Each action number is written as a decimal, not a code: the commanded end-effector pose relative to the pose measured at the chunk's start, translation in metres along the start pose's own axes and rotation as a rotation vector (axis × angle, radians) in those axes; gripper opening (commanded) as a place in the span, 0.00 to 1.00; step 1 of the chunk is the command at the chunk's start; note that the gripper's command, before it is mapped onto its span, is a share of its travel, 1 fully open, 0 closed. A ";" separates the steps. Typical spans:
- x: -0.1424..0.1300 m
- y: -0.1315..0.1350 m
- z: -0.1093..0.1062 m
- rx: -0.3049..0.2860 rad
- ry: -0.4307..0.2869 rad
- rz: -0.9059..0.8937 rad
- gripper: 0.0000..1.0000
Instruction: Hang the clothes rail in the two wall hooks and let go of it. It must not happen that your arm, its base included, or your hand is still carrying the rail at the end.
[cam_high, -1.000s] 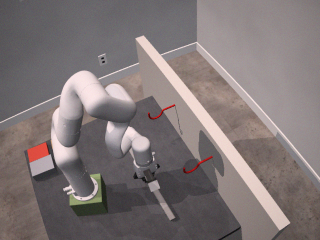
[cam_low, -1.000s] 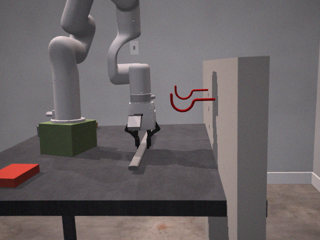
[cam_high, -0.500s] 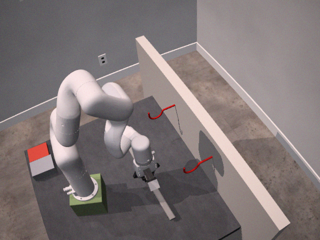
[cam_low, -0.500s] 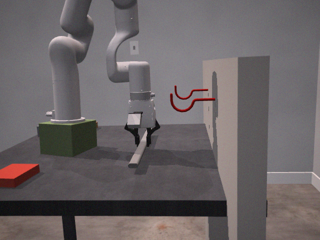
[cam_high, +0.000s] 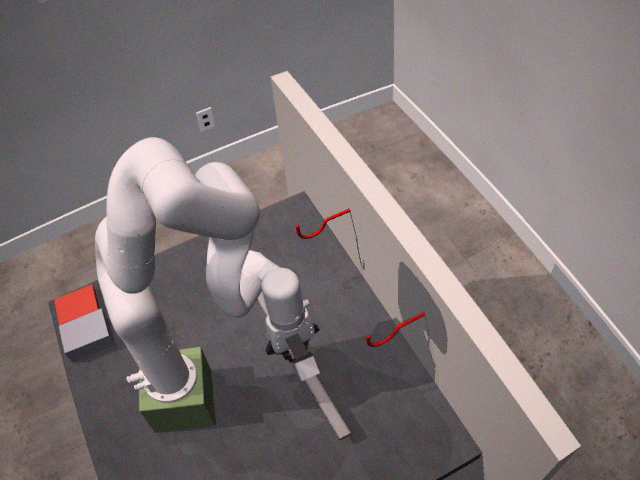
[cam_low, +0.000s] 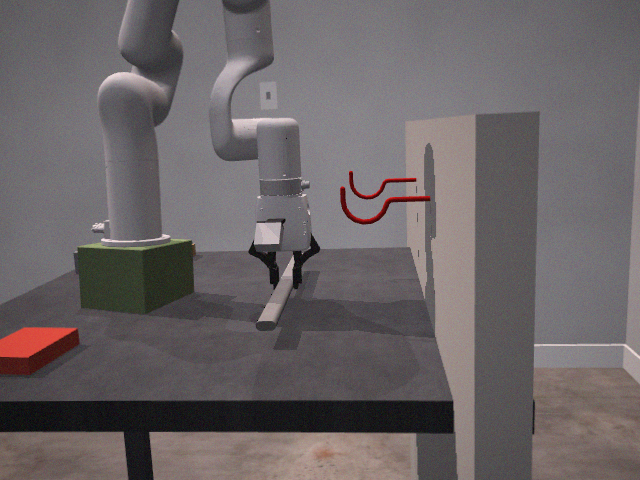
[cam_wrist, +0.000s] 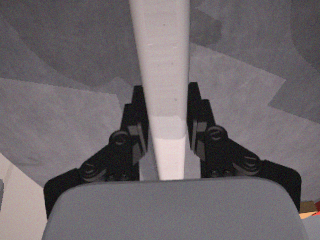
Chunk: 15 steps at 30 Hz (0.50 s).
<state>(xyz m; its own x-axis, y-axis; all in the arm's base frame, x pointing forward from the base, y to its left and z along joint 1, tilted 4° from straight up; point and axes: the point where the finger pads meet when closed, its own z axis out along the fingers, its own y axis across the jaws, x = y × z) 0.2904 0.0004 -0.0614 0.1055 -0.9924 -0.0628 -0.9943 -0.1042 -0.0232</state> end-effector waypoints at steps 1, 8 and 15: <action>0.000 -0.001 -0.004 0.000 0.001 0.000 0.00; 0.000 -0.001 -0.007 0.000 0.001 0.000 0.00; 0.000 -0.001 -0.012 0.000 0.001 0.000 0.00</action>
<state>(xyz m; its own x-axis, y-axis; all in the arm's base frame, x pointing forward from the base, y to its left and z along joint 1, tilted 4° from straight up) 0.2903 -0.0002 -0.0527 0.1055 -0.9924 -0.0629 -0.9943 -0.1042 -0.0230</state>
